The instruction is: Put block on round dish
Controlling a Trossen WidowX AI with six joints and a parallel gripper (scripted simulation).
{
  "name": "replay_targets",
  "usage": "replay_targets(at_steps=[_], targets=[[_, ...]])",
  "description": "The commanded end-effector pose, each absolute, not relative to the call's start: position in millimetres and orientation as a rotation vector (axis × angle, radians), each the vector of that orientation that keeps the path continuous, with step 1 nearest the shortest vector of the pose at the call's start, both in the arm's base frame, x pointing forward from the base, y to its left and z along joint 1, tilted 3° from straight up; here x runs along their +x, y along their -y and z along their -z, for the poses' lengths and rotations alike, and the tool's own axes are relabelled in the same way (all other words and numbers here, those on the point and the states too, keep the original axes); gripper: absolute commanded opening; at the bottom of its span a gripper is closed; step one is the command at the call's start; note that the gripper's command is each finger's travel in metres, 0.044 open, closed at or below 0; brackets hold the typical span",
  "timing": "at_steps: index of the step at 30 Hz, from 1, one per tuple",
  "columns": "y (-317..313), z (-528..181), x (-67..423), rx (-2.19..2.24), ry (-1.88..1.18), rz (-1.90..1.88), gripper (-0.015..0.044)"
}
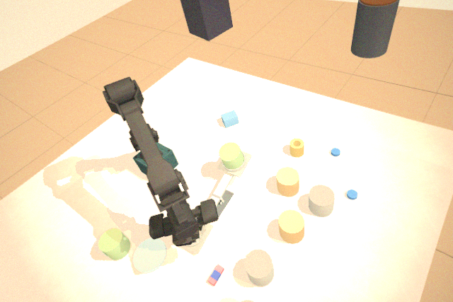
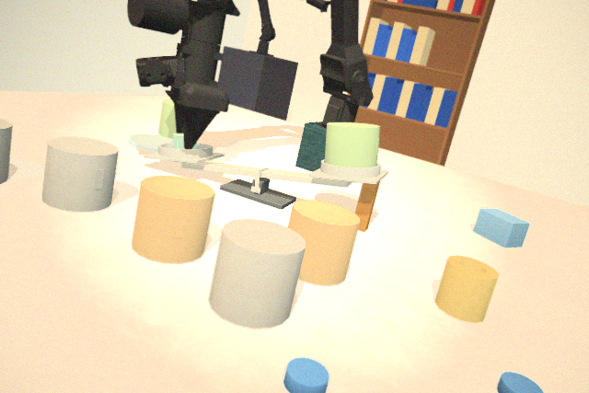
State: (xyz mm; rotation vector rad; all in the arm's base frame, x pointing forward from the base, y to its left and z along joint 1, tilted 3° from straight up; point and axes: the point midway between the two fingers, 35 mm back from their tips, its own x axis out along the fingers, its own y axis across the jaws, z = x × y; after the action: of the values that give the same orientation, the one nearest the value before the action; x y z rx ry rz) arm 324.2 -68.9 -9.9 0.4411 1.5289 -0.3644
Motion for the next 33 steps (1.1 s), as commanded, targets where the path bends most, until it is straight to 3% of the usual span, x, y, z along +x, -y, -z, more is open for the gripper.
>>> replay_targets(at_steps=[1, 5, 12, 16, 27, 33], targets=[[67.9, 16.6, 322.9, 0.443, -1.537, 0.364, 0.0260], [67.9, 16.6, 322.9, 0.443, -1.537, 0.364, 0.0155], [67.9, 16.6, 322.9, 0.443, -1.537, 0.364, 0.0108], [68.8, 6.5, 324.4, 0.443, -1.536, 0.364, 0.0003], [72.6, -73.8, 323.2, 0.443, -1.536, 0.364, 0.0000], [73.3, -78.3, 322.3, 0.442, -1.536, 0.364, 0.0000]])
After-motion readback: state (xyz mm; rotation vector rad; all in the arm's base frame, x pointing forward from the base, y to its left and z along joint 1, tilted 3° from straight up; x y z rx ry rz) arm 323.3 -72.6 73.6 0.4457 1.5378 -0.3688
